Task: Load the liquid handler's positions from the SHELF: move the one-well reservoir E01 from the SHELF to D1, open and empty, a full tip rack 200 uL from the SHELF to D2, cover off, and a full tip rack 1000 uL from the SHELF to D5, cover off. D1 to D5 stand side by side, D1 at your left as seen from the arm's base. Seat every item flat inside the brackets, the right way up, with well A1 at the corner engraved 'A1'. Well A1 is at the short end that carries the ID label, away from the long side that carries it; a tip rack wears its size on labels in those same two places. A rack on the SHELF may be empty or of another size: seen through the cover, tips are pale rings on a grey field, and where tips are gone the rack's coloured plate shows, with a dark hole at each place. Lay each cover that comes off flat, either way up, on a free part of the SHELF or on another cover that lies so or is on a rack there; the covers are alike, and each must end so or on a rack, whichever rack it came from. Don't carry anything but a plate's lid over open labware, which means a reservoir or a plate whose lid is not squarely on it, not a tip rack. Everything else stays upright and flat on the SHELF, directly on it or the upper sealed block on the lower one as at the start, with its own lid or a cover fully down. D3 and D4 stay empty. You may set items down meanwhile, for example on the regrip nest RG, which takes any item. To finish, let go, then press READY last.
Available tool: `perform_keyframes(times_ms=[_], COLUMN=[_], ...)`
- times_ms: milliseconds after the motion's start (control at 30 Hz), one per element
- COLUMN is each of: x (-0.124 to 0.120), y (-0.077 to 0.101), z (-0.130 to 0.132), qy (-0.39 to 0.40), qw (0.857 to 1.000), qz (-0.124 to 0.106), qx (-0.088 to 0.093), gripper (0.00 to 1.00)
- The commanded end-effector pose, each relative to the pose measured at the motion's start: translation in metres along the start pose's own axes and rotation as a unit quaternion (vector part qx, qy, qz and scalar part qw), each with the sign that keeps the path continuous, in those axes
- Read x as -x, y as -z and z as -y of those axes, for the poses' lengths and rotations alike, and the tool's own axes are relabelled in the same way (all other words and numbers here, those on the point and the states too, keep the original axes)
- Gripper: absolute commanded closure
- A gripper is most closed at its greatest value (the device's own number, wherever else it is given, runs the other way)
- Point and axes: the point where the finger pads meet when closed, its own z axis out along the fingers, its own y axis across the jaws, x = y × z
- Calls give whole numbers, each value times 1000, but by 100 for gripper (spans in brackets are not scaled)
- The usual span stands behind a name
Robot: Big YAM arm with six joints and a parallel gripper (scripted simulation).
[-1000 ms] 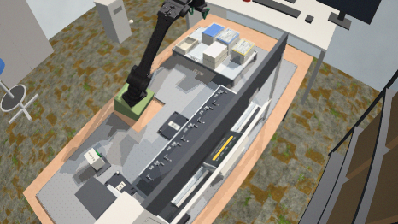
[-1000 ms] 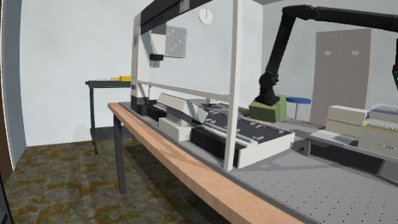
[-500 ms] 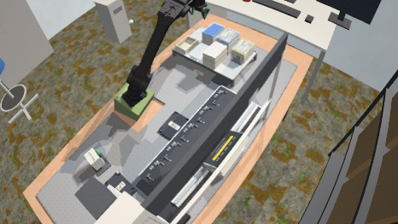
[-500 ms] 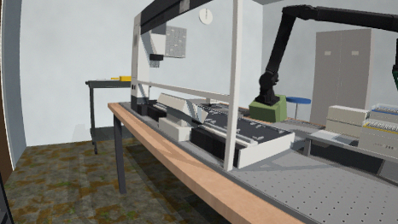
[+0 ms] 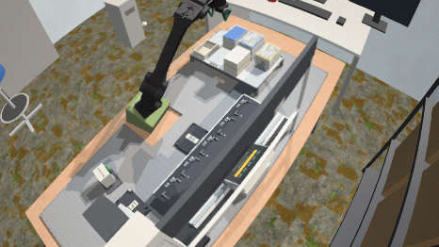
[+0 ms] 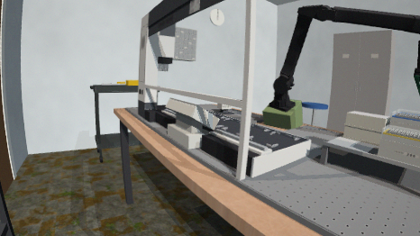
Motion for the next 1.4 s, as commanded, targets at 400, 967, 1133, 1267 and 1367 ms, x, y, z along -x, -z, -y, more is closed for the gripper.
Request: perform_keyframes(times_ms=[400, 967, 1133, 1267, 1367], x=[-3, -72, -90, -104, -118], y=[34, 31, 29, 29, 28], z=[23, 49, 60, 65, 71], qy=[-53, -198, -239, -267, -297], qw=[998, 980, 971, 963, 955], qz=[21, 20, 18, 18, 17], qx=[6, 8, 8, 8, 8], gripper=[0, 0, 0, 0, 0])
